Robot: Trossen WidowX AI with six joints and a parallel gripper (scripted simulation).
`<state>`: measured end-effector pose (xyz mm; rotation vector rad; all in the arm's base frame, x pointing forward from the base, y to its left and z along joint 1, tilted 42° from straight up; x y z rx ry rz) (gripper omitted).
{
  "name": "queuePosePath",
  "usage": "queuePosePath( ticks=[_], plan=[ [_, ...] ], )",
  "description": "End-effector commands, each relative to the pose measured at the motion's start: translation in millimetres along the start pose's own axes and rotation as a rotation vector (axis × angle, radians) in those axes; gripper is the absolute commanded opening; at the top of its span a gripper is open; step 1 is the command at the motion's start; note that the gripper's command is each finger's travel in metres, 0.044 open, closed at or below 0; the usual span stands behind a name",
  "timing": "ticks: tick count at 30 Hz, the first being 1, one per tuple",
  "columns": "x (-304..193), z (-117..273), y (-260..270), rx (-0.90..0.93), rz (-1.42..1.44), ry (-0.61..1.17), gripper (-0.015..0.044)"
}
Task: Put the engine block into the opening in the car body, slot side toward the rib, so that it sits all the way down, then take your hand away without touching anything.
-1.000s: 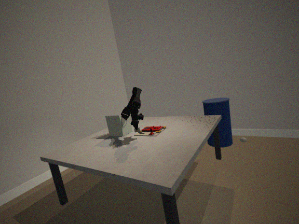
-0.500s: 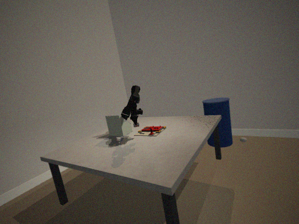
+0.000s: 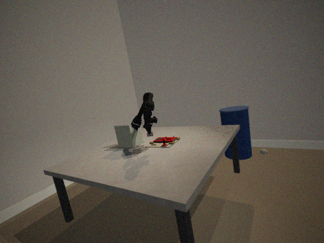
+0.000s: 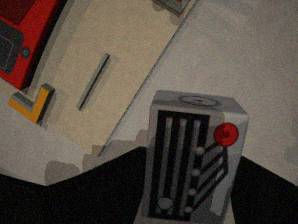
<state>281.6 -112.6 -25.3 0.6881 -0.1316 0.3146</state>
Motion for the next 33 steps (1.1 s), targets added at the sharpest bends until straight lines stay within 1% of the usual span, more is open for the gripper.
queuePosePath(
  ticks=[1,33],
  plan=[
    [7.0,-2.5,5.7,-0.003,-0.023,-0.002,0.0],
    [70.4,-31.1,70.3,-0.026,-0.225,-0.009,0.0]
  ],
)
Point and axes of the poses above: the point midway between the two fingers, 35 mm back from their tips, its own z axis back along the fingers, its own y axis across the jaws, x = y × z, the point moved 1 cm from there along z, back along the fingers, and after that the axes turned 11 degrees about -z, right-handed, at the moved point
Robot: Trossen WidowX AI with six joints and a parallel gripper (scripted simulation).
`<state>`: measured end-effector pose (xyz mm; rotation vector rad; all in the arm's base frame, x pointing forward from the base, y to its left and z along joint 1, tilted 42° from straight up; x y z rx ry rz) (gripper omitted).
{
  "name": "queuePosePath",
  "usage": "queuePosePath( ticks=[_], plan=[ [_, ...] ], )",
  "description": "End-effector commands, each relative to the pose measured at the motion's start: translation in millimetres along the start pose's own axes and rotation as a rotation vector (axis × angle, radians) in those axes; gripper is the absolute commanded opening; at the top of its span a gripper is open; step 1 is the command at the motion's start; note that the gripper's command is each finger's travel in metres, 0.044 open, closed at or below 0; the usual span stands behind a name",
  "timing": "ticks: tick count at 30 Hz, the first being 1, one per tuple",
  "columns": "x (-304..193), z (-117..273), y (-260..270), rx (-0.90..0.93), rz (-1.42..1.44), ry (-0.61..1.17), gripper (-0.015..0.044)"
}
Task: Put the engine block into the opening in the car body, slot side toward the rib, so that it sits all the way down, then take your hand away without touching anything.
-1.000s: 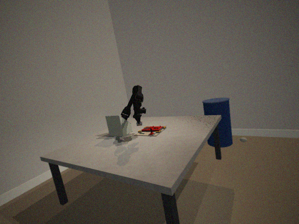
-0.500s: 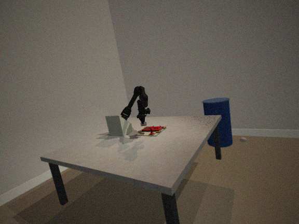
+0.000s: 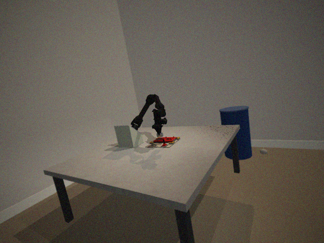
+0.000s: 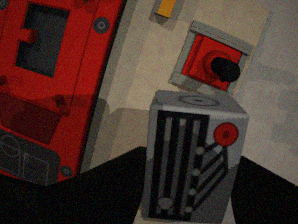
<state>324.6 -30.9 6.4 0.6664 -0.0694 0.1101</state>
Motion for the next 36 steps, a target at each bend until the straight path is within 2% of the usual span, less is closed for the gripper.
queuePosePath(
  ticks=[1,36],
  plan=[
    [2.8,-2.9,9.1,0.005,-0.022,-0.003,0.0],
    [22.8,-32.9,109.8,0.056,-0.229,0.001,0.0]
  ],
)
Point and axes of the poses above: the point midway between the two fingers, 35 mm back from their tips, its own z axis back along the fingers, its own y axis across the jaws, x = y × z, the point moved 1 cm from there along z, back along the fingers, and after that the axes turned 11 degrees about -z, right-handed, at the moved point
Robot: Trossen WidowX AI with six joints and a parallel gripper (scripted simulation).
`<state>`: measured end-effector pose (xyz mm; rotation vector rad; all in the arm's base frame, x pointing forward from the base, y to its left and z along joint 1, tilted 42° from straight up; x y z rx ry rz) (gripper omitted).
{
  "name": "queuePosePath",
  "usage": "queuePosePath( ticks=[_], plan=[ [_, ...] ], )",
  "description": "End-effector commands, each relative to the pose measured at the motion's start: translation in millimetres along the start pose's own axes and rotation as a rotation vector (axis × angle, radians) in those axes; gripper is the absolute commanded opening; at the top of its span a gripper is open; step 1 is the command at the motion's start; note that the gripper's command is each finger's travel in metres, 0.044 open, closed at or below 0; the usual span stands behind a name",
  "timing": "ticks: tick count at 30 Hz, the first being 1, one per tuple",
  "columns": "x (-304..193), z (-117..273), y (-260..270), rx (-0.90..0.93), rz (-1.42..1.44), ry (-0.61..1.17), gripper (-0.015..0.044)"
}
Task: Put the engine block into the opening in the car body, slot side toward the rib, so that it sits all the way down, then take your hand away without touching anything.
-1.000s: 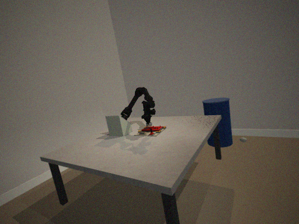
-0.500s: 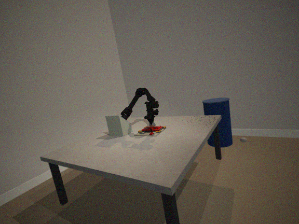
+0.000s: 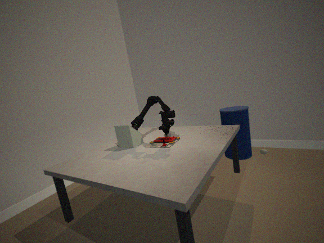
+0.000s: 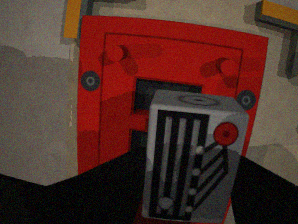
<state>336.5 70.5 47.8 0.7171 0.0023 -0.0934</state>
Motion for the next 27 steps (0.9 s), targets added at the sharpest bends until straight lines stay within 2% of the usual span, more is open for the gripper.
queuePosePath(
  ticks=[1,4,10,27],
  plan=[
    [-3.2,-3.4,9.0,0.011,-0.022,0.004,0.0],
    [-4.2,-4.8,13.0,0.014,-0.031,0.006,0.0],
    [-4.3,-4.9,12.7,0.014,-0.05,0.006,0.0157],
    [-4.5,-4.9,13.3,0.014,-0.024,0.006,0.0159]
  ],
)
Point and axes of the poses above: the point midway between the two fingers, 35 mm back from their tips, its own z axis back along the fingers, its own y axis across the jaws, x = y × z, the point moved 1 cm from there along z, back along the fingers, and after that the axes turned 11 degrees about -z, right-handed, at the moved point
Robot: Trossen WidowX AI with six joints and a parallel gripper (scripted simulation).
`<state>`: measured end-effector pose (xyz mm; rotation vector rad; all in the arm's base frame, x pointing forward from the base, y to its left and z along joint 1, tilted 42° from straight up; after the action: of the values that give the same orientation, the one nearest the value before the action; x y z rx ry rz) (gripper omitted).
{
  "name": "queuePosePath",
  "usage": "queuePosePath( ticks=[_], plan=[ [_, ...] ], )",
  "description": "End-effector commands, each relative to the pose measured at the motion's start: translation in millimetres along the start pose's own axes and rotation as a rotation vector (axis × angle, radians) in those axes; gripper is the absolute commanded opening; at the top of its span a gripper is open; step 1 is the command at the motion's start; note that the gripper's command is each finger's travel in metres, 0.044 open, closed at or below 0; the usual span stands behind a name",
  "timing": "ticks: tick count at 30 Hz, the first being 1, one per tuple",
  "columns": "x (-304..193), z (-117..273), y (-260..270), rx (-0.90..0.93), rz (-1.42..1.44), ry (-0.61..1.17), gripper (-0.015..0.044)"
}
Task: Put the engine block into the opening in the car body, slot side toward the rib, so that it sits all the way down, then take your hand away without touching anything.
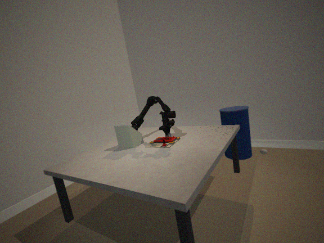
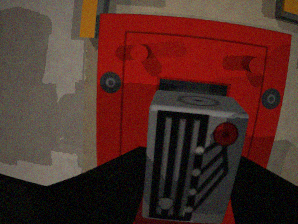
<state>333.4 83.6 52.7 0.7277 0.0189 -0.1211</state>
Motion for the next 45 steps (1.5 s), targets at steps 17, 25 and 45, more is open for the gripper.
queuePosePath(
  ticks=[17,25,45],
  plan=[
    [-0.2,-0.1,0.5,0.004,0.003,0.0,0.0159],
    [-0.2,-1.1,0.4,0.004,-0.006,0.0,0.0159],
    [-0.2,-7.5,0.4,0.004,-0.005,0.0,0.0159]
  ],
)
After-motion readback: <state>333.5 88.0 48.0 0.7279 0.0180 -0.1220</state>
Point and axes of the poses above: the point midway between the two fingers, 35 mm back from their tips, its own z axis back along the fingers, its own y axis across the jaws, x = y × z, the point moved 1 cm from there along z, back along the fingers, and after that the axes turned 11 degrees about -z, right-handed, at the moved point
